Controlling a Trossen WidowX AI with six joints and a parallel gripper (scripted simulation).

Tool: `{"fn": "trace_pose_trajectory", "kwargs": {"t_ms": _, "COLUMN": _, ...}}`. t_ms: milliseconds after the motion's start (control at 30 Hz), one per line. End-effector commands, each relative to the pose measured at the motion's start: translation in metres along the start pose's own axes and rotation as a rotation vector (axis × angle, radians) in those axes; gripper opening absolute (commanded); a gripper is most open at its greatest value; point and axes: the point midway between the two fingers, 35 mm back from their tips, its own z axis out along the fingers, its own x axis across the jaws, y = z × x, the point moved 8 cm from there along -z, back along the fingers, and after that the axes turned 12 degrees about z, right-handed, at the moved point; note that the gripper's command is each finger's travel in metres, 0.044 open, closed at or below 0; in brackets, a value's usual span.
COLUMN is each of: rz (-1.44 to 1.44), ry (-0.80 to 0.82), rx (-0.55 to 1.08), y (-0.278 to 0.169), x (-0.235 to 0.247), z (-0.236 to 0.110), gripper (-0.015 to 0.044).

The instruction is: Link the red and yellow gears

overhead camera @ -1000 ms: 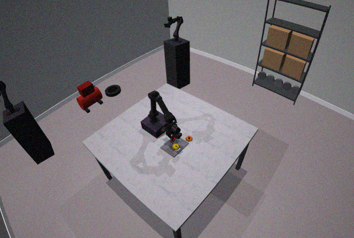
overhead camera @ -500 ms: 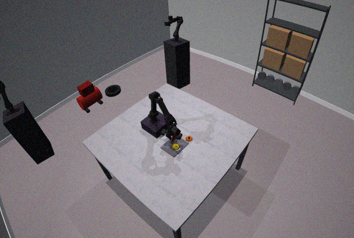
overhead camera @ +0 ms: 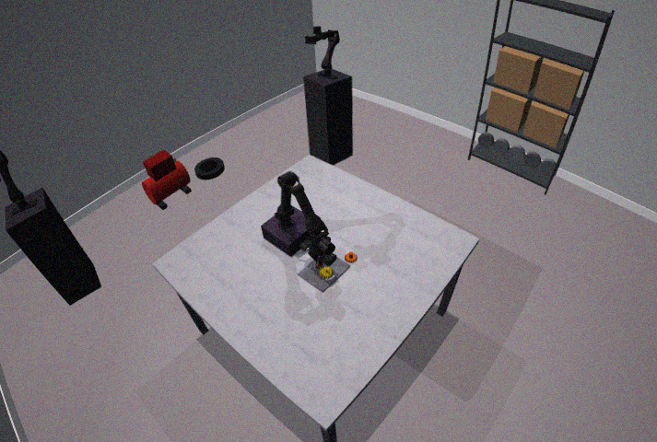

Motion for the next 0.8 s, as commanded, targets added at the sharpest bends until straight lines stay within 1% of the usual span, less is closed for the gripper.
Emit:
{"fn": "trace_pose_trajectory", "kwargs": {"t_ms": 0, "rz": 0.090, "ry": 0.003, "rx": 0.001, "y": -0.0006, "x": 0.0004, "z": 0.0012, "gripper": 0.0000}}
{"fn": "trace_pose_trajectory", "kwargs": {"t_ms": 200, "rz": 0.023, "ry": 0.003, "rx": 0.001, "y": -0.0001, "x": 0.0000, "z": 0.0020, "gripper": 0.0000}}
{"fn": "trace_pose_trajectory", "kwargs": {"t_ms": 767, "rz": -0.392, "ry": 0.004, "rx": 0.000, "y": -0.0005, "x": 0.0003, "z": 0.0051, "gripper": 0.0000}}
